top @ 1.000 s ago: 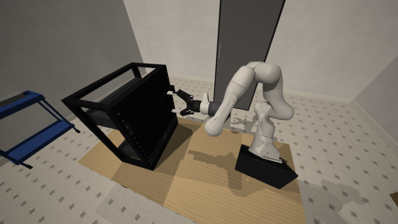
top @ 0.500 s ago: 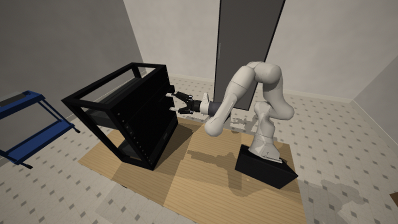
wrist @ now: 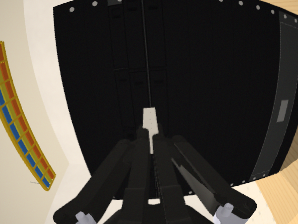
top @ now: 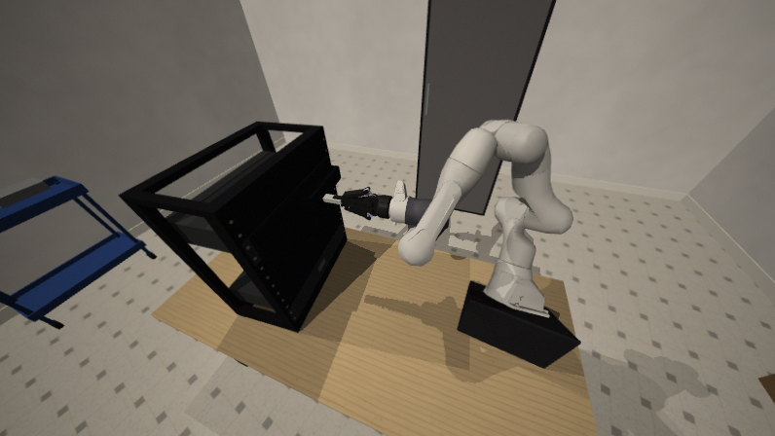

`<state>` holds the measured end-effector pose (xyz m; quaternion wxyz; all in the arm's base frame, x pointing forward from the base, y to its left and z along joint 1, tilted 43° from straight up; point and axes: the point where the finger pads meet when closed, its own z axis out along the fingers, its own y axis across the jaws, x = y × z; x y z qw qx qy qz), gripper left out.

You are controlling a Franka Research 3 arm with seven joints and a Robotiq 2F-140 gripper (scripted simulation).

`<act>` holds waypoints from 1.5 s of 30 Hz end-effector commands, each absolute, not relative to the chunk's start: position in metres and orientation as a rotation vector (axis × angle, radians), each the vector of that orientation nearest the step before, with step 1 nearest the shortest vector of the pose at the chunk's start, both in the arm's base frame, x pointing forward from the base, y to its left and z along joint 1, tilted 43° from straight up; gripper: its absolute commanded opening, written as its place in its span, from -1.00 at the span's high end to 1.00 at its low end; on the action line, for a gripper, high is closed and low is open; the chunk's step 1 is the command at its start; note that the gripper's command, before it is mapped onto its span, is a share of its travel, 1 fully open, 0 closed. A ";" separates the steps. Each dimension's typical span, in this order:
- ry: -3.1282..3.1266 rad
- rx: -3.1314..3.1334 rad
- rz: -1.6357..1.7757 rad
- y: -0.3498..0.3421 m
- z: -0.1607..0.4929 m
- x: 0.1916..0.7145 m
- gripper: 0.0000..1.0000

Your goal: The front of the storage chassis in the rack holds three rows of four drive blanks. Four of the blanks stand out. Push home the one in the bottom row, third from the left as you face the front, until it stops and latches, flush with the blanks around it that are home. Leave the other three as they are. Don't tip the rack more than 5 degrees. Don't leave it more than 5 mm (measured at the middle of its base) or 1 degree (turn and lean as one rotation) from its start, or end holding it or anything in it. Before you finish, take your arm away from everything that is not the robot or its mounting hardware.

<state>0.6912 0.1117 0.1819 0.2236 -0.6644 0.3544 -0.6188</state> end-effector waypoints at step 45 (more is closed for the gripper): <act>0.976 -1.840 -1.711 0.093 0.174 0.700 1.00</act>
